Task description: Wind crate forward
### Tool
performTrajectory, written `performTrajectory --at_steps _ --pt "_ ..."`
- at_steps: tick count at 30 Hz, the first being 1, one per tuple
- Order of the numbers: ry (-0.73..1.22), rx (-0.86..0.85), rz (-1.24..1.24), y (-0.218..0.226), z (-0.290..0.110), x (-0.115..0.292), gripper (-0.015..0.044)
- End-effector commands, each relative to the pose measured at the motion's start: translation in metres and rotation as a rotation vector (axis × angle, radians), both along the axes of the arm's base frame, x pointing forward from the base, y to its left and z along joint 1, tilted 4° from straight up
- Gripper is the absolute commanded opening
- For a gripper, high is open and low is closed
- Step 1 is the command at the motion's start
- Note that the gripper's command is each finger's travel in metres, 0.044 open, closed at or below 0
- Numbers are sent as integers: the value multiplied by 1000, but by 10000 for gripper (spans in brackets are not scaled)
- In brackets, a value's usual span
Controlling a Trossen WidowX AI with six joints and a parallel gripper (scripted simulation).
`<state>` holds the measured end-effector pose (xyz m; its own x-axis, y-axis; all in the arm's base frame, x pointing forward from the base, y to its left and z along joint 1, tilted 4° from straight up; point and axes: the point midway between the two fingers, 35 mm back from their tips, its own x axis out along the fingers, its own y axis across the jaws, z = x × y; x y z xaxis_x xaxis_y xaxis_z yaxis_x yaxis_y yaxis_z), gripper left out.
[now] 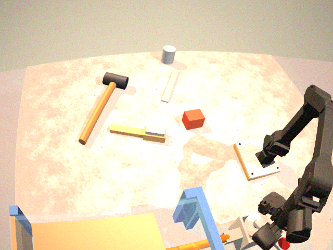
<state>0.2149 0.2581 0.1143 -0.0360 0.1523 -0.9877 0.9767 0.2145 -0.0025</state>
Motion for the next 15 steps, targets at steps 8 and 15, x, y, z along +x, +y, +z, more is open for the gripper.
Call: performTrajectory --at_steps 8,15 --pt "1 -1 0 0 0 0 315" --pt "1 -1 0 0 0 0 440"
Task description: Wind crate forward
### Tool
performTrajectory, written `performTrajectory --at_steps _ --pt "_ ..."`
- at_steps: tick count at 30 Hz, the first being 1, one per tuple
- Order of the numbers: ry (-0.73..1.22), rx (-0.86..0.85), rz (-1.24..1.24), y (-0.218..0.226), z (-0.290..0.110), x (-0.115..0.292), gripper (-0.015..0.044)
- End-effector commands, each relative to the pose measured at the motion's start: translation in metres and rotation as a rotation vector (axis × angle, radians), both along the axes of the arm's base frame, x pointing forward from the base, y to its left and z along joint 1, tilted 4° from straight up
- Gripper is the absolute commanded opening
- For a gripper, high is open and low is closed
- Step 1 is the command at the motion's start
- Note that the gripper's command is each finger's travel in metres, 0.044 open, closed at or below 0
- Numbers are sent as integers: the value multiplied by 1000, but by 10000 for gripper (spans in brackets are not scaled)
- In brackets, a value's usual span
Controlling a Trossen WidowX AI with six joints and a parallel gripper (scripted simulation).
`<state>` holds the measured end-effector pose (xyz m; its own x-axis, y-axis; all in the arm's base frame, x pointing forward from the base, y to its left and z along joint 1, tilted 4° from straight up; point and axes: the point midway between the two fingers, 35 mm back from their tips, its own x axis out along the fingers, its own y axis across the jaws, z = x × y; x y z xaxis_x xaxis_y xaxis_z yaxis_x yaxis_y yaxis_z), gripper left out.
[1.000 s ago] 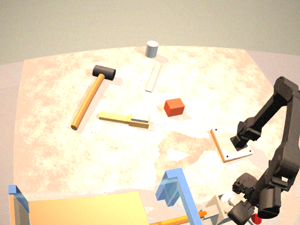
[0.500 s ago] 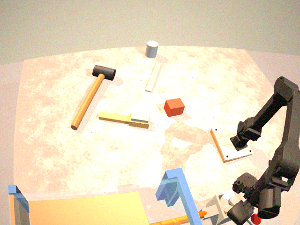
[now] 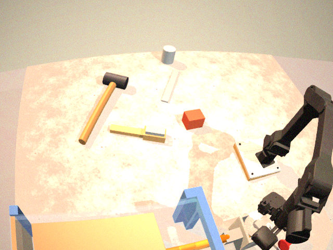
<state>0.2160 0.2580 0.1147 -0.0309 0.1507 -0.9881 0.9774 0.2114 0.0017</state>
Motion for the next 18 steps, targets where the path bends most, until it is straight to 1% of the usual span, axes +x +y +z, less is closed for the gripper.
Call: performTrajectory --at_steps 1,5,13,15,18 --pt "5 1 3 0 1 -1 440" --pt "-8 5 0 1 27 4 440" --pt "-52 16 -11 -10 119 4 440" --pt "-56 17 -12 -12 127 3 440" --pt "-56 17 -12 -12 127 3 440"
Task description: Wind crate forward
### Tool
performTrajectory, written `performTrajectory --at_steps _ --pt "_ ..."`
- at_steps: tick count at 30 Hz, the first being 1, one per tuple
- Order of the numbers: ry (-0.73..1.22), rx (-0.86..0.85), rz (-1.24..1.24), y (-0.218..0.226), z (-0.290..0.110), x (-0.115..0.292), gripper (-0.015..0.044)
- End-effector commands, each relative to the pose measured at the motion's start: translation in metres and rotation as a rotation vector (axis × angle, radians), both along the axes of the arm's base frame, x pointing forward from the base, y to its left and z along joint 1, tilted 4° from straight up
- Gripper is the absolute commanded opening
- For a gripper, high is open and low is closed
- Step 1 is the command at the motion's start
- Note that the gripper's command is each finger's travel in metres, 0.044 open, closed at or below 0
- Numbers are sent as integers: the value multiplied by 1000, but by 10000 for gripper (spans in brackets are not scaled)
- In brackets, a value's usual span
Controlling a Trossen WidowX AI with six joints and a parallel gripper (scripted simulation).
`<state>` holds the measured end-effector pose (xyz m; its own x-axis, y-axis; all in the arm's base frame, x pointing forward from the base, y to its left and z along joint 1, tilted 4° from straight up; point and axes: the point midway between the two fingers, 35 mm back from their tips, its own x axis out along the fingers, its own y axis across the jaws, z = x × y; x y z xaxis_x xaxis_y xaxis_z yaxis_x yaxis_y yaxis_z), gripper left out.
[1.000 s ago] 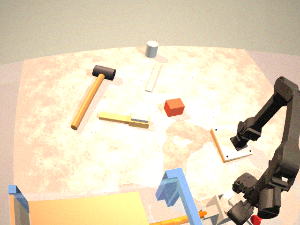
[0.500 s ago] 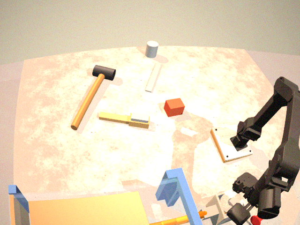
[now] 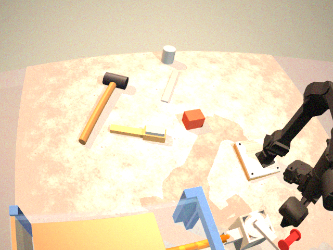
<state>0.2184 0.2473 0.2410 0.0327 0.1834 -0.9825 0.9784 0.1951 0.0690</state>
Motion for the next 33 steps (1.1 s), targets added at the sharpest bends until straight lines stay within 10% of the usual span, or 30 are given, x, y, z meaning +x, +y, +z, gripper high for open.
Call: performTrajectory --at_steps 1,21,33 --pt "6 -17 3 -1 1 0 440" --pt "8 -11 -1 -1 1 0 440" --pt "8 -11 -1 -1 1 0 125"
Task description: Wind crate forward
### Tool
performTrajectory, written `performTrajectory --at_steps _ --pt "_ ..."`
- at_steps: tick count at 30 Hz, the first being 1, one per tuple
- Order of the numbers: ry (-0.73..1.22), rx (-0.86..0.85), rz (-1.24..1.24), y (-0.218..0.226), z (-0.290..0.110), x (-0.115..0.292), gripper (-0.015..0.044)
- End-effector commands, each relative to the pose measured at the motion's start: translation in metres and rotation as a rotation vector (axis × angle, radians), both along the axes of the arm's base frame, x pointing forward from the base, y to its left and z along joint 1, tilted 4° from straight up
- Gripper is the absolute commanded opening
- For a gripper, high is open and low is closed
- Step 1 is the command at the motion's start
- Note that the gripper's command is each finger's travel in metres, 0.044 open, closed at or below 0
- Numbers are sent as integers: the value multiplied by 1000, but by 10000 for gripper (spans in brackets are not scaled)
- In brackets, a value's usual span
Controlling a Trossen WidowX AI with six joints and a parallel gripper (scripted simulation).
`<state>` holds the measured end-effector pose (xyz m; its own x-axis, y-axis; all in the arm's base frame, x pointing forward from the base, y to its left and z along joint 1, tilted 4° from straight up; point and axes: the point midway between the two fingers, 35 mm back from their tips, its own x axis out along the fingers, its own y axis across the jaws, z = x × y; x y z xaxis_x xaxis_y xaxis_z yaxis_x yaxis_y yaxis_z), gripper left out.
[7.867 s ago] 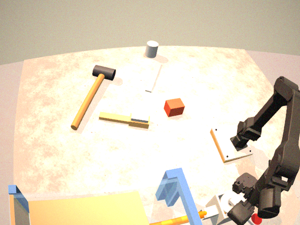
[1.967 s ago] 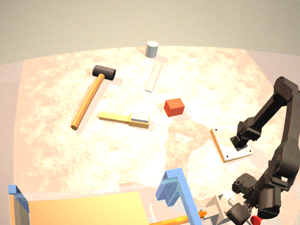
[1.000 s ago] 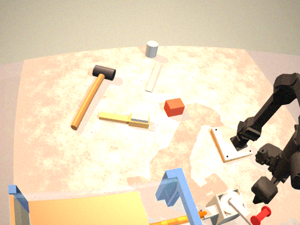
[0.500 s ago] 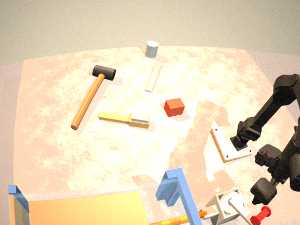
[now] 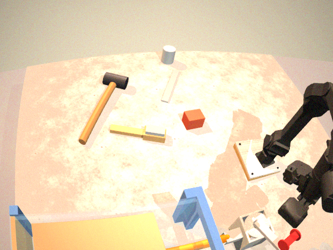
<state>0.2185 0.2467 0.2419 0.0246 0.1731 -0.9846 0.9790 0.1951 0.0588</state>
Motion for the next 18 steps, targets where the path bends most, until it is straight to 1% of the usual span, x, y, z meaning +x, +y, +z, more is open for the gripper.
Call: performTrajectory --at_steps 1,5,18 --pt "0 0 0 0 0 0 99" --pt "0 0 0 0 0 0 0" --pt "0 0 0 0 0 0 0"
